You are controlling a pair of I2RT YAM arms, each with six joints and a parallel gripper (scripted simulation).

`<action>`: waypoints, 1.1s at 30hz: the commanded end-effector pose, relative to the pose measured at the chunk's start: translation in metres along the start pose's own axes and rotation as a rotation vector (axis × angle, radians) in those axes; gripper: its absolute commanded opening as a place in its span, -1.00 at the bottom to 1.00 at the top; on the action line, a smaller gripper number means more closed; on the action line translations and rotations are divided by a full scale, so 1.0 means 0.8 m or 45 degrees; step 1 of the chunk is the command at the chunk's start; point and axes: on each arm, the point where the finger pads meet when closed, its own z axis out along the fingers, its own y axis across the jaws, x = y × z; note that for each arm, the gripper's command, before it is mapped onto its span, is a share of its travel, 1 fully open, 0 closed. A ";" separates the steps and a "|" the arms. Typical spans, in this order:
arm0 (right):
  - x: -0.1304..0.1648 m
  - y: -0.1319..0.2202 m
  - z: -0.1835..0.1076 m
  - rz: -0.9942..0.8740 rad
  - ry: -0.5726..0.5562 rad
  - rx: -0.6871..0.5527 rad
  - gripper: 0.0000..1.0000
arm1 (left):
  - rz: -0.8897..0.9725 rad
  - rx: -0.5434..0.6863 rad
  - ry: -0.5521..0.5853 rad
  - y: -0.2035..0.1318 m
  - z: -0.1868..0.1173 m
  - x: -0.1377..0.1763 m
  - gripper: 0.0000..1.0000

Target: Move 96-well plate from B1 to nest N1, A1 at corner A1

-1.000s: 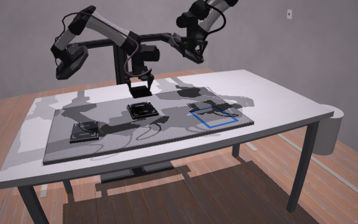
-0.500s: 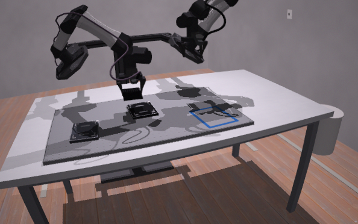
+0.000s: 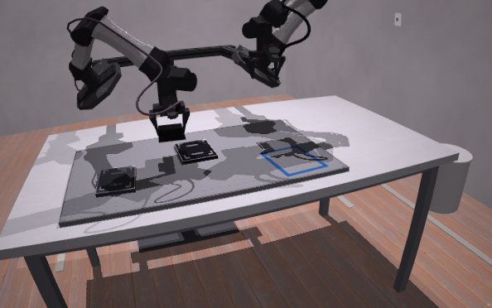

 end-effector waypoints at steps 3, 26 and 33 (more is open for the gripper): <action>-0.029 -0.024 -0.006 0.020 -0.036 -0.024 -1.00 | 0.005 -0.005 -0.004 0.001 -0.001 -0.001 1.00; -0.065 -0.093 -0.005 0.019 -0.032 -0.026 -1.00 | 0.005 -0.005 -0.004 0.001 -0.001 -0.001 1.00; -0.079 -0.119 -0.005 0.018 -0.033 -0.024 -1.00 | 0.005 -0.005 -0.004 0.001 -0.001 -0.001 1.00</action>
